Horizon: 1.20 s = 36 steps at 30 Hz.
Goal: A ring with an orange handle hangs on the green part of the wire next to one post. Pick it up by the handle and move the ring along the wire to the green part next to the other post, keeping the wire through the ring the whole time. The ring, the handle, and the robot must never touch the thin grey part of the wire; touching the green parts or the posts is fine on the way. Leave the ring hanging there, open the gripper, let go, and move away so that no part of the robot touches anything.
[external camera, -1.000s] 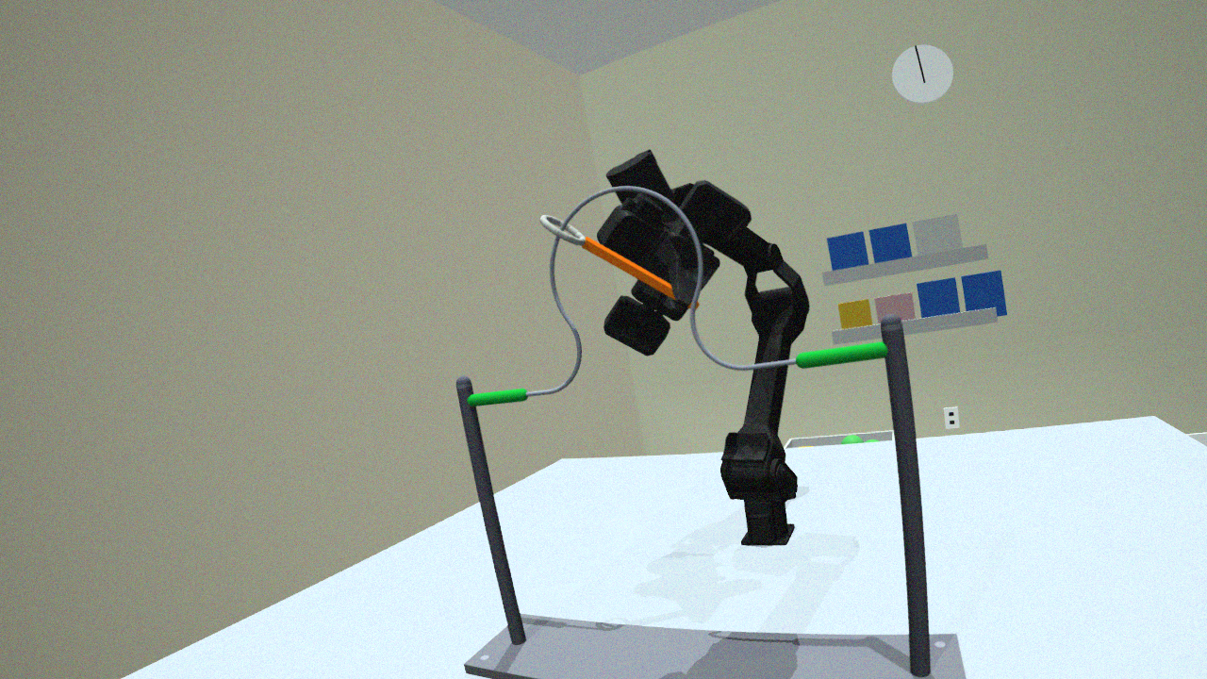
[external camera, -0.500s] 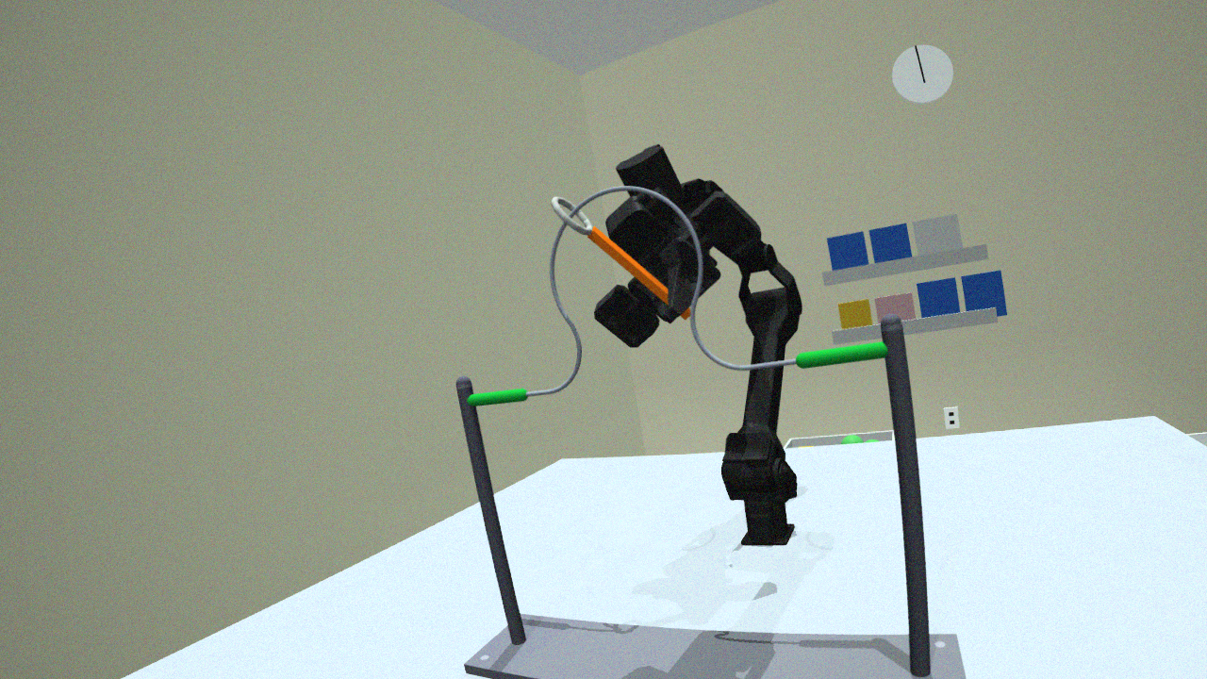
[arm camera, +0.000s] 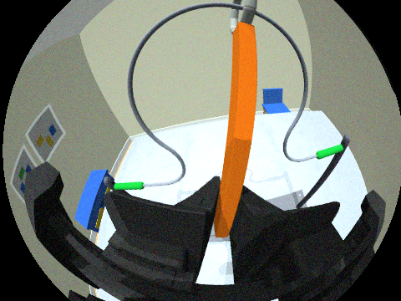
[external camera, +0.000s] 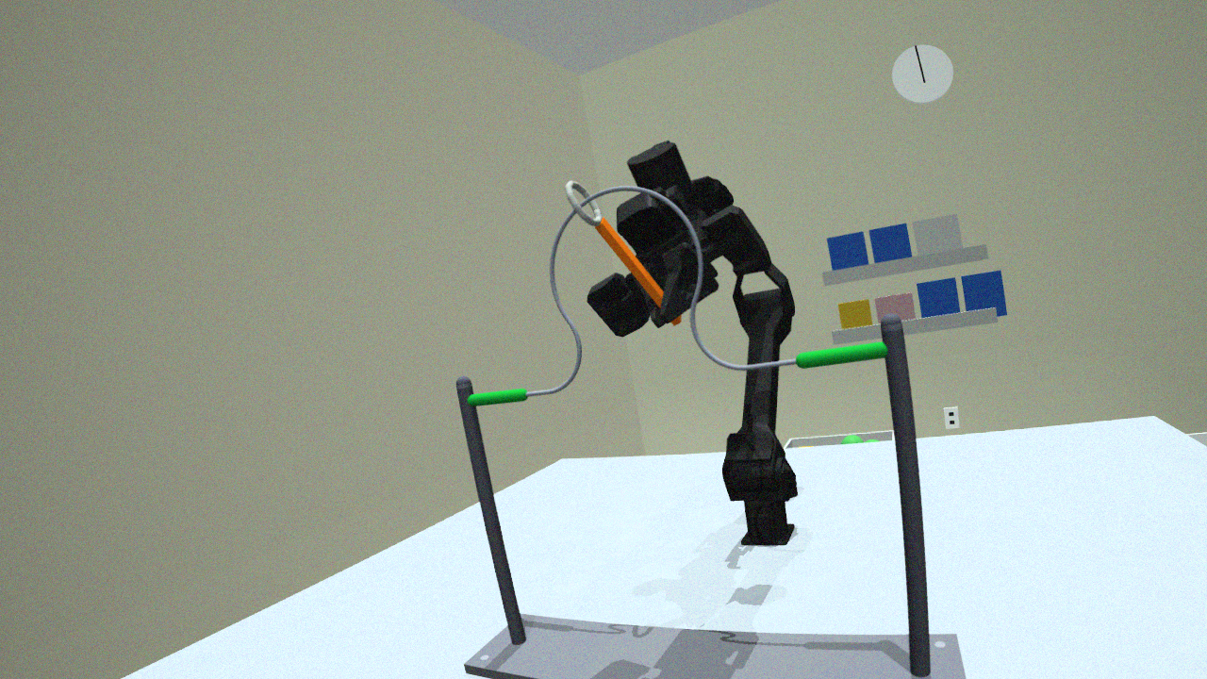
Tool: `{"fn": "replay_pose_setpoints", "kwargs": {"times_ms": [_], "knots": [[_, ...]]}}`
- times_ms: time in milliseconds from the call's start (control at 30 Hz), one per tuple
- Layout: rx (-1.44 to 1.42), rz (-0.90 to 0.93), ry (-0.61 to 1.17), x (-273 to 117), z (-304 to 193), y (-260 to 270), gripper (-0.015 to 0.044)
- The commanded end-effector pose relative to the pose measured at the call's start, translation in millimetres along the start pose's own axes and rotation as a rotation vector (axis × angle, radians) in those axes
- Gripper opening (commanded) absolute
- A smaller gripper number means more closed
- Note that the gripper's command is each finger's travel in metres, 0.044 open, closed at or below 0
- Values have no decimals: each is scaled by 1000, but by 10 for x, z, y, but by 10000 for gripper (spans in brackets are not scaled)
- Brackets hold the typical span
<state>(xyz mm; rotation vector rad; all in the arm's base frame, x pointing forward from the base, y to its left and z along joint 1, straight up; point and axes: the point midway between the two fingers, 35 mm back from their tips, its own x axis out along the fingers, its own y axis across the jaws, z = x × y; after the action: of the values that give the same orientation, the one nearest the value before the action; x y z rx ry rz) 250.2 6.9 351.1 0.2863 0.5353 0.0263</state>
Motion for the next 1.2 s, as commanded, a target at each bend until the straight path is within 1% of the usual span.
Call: {"fn": "replay_pose_setpoints", "kwargs": {"times_ms": [0,1167], "knots": [[-58,-29,-10,-7,2,-14,-150],[-494,-284,-70,-8,42,-179,-150]]}}
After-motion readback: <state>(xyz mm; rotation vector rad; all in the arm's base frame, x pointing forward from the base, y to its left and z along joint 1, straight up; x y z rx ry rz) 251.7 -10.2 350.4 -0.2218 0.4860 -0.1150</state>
